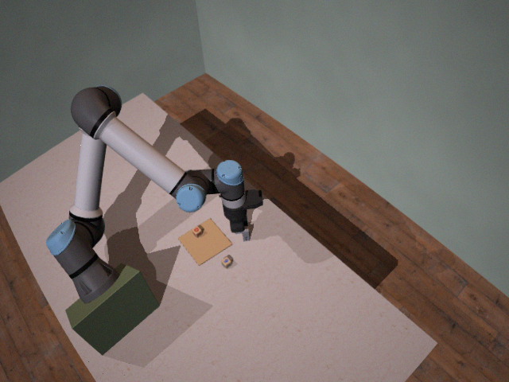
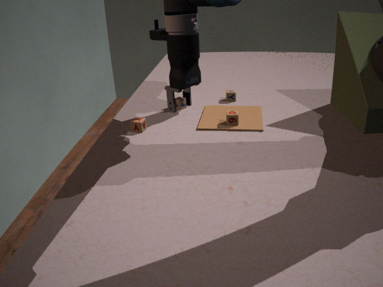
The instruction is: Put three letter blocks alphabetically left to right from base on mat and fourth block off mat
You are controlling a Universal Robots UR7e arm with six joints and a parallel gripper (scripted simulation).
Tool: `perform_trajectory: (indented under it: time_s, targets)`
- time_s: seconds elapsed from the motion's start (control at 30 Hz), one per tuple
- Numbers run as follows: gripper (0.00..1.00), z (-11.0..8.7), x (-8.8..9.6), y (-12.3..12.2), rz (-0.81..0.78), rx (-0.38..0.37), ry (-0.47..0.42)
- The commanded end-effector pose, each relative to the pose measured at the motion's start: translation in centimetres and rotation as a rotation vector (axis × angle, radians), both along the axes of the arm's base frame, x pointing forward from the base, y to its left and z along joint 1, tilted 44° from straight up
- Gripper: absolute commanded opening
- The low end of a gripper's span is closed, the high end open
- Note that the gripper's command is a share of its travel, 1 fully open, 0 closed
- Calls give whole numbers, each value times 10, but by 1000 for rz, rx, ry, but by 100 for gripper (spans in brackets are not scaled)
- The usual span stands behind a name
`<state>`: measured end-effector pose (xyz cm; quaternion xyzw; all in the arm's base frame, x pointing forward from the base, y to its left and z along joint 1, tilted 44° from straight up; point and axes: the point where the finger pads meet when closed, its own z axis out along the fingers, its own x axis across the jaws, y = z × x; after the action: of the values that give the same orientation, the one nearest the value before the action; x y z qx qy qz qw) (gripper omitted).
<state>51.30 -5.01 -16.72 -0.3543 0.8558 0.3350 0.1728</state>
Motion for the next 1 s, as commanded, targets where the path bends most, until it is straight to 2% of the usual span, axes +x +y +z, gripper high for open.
perform_trajectory:
  time_s: [0.0,0.67,0.7,0.97]
  targets:
    - [100,0,0,-1,-1,-1,-1]
    - [100,0,0,-1,-1,-1,-1]
    - [79,0,0,-1,-1,-1,-1]
    - [79,0,0,-1,-1,-1,-1]
